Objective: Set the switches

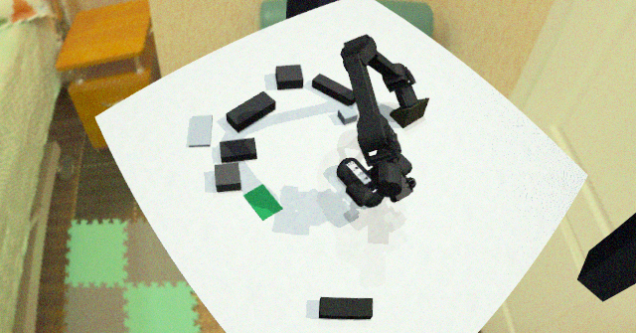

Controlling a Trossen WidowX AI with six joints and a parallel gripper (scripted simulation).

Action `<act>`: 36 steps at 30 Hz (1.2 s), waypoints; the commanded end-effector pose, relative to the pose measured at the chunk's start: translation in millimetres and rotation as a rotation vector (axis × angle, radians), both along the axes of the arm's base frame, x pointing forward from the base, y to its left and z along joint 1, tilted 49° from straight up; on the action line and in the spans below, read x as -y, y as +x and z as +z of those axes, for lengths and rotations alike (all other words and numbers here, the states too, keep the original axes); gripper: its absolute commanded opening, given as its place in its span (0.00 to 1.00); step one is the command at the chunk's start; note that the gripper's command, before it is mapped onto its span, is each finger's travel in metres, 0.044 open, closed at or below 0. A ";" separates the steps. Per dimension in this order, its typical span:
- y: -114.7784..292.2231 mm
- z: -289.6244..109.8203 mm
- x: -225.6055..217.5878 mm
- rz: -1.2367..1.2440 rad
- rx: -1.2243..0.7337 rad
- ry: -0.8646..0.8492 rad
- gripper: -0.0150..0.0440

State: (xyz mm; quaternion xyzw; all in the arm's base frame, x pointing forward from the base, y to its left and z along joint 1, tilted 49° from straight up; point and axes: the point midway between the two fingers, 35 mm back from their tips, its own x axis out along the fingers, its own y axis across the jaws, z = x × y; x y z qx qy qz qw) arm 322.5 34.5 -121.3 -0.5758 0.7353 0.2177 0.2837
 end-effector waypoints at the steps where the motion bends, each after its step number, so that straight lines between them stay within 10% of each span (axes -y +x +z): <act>1: -1.1 -0.4 1.2 0.007 -0.005 -0.005 0.81; 36: 0.5 11.2 -5.5 0.007 -0.005 -0.004 0.82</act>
